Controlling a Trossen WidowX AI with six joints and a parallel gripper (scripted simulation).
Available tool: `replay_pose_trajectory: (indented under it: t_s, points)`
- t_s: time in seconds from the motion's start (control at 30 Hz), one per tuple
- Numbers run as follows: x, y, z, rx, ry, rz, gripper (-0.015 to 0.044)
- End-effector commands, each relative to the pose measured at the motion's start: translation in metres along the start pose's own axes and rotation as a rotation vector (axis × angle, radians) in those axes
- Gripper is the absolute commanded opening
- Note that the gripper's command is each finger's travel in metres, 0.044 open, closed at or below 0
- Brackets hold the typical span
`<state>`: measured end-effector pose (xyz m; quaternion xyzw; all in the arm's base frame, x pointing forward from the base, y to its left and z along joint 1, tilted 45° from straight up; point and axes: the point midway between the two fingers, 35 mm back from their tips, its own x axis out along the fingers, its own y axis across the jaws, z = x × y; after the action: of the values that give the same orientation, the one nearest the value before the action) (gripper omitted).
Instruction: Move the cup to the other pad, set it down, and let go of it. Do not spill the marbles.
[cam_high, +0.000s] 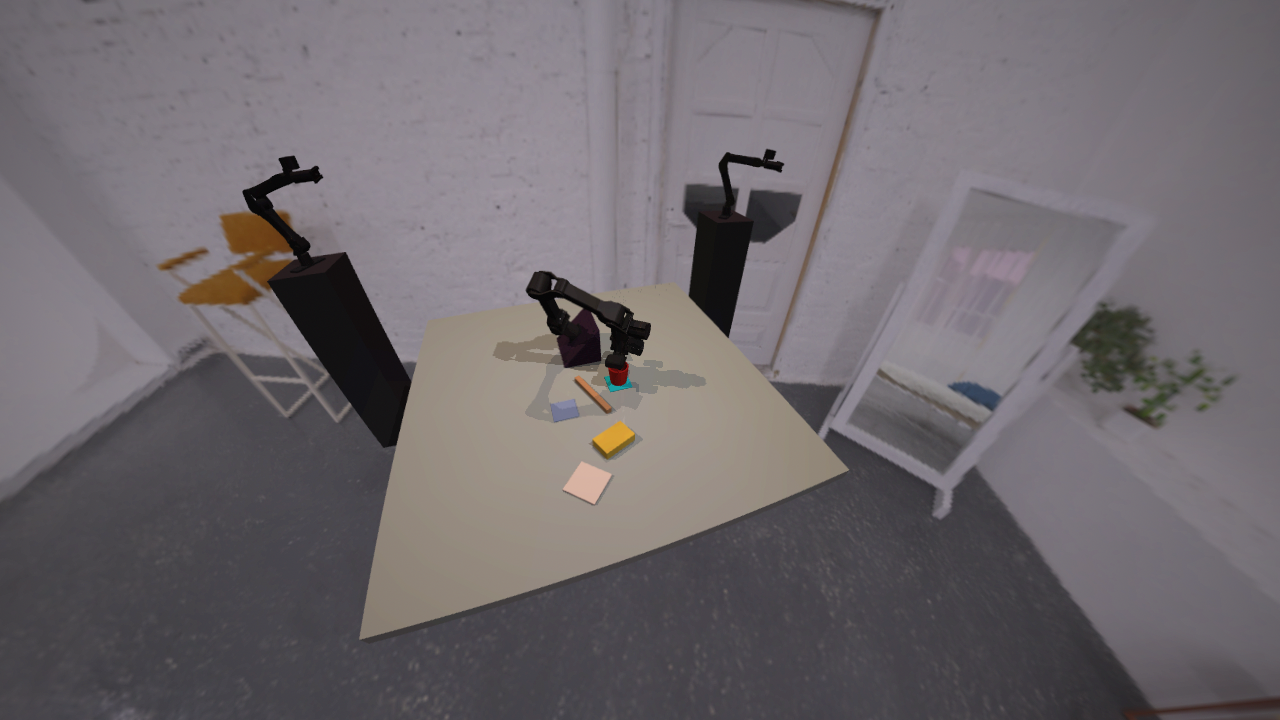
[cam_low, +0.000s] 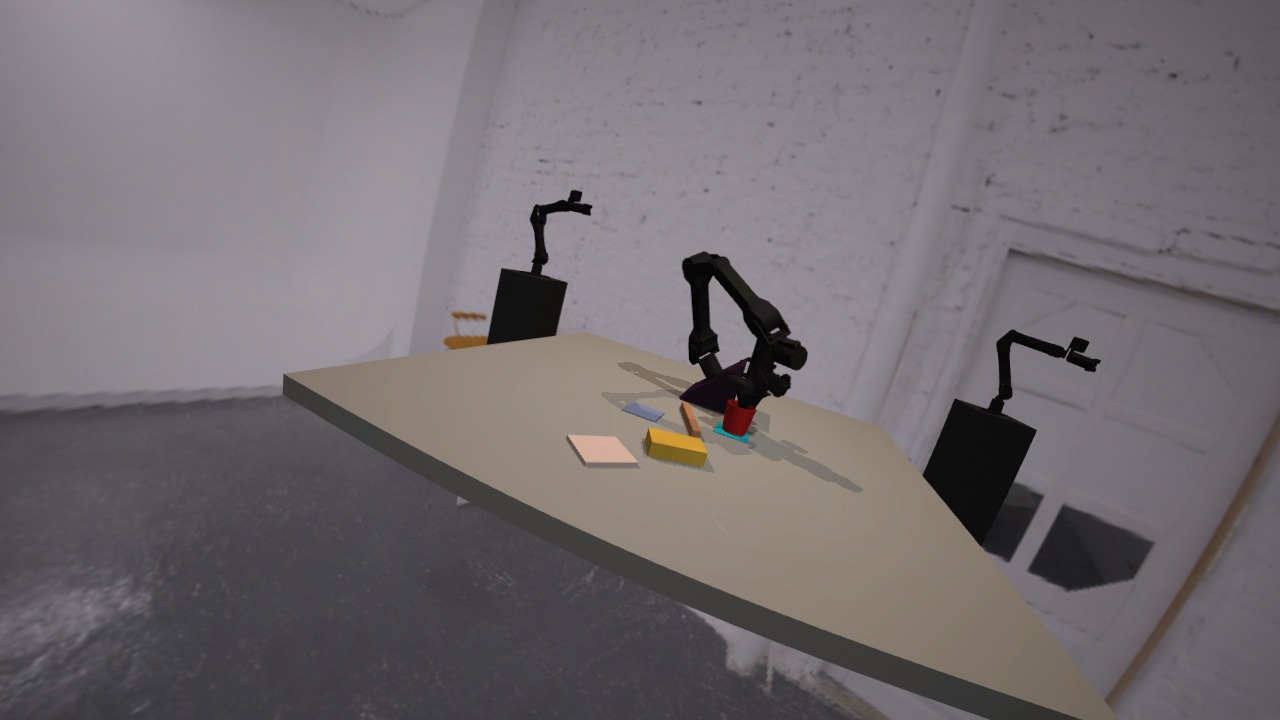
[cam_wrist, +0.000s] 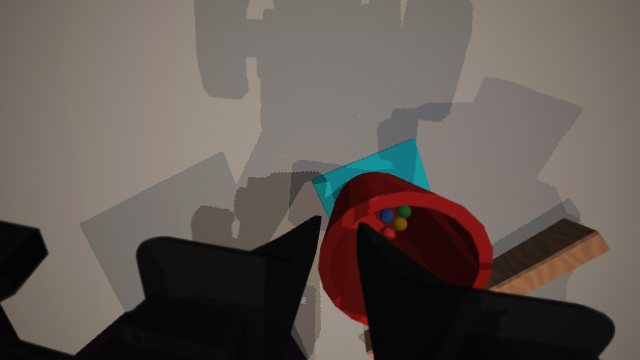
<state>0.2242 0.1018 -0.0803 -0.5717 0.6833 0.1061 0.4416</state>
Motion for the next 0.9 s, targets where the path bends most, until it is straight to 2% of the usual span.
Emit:
replay_pose_trajectory:
  t_s: [0.0, 0.87]
  points:
    - [0.000, 0.000, 0.000, 0.000, 0.001, 0.000, 0.0128]
    - [-0.033, -0.001, 0.002, -0.003, 0.002, 0.000, 0.0128]
